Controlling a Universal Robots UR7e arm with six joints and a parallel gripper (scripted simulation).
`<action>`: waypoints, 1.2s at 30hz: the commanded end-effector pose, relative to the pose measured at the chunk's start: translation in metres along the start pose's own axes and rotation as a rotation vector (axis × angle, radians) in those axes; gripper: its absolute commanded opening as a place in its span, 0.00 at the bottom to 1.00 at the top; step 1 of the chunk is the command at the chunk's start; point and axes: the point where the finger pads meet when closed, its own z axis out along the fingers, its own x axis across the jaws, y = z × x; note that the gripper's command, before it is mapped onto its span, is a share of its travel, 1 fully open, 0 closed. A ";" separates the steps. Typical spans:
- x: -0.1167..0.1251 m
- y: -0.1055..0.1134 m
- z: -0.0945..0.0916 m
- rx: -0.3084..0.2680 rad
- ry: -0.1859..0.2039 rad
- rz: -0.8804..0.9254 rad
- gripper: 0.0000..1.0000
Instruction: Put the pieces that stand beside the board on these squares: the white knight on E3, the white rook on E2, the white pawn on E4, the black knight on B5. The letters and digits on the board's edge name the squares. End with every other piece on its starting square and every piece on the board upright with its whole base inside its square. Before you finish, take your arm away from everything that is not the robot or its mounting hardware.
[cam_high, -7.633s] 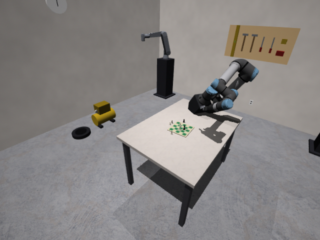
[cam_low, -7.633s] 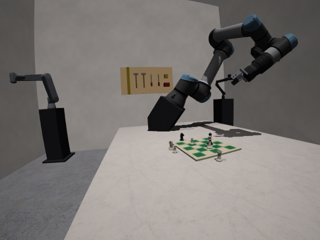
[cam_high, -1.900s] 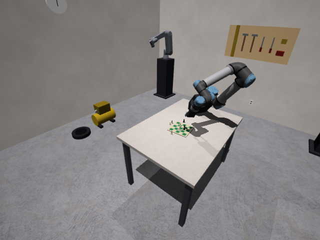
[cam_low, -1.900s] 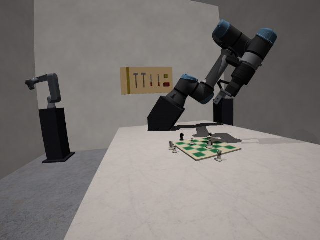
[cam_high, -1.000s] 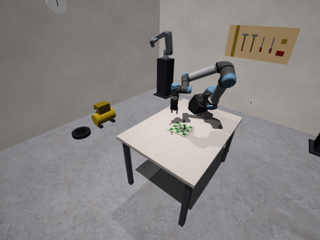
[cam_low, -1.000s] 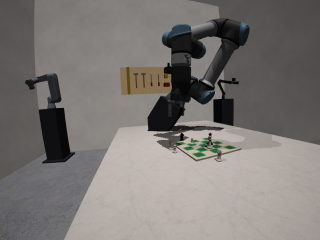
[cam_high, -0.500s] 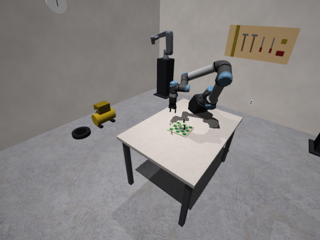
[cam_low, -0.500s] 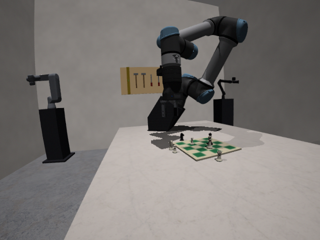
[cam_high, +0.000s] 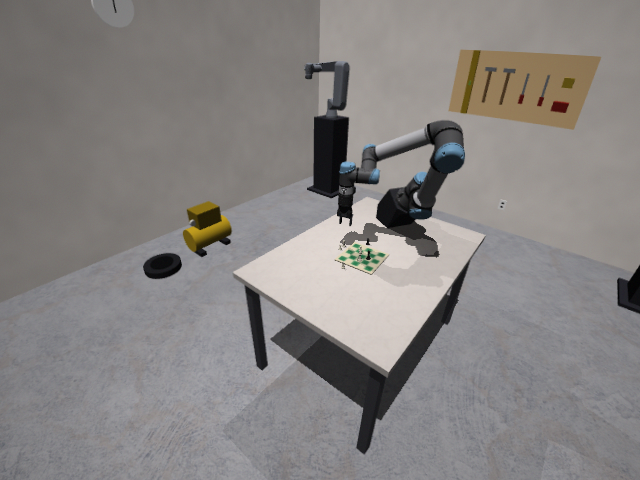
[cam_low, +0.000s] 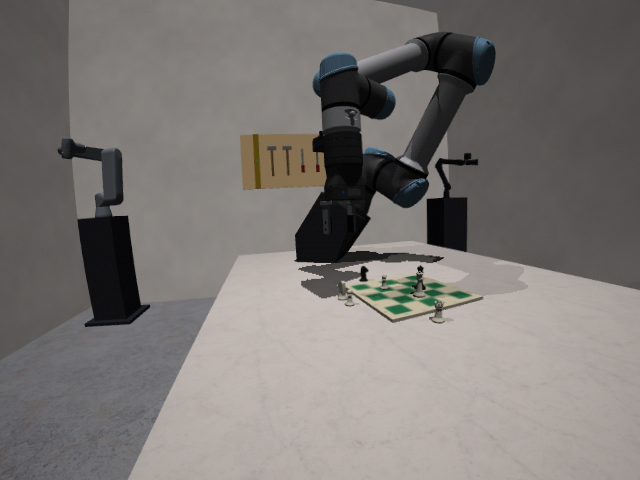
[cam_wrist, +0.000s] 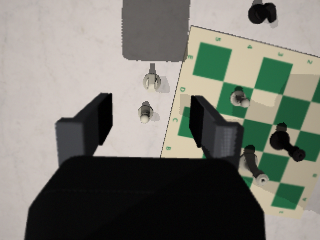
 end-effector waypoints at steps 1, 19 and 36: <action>0.000 0.000 0.000 -0.001 -0.001 0.001 1.00; 0.002 -0.001 0.001 -0.001 -0.001 0.091 1.00; 0.008 -0.004 0.005 -0.001 -0.001 0.399 1.00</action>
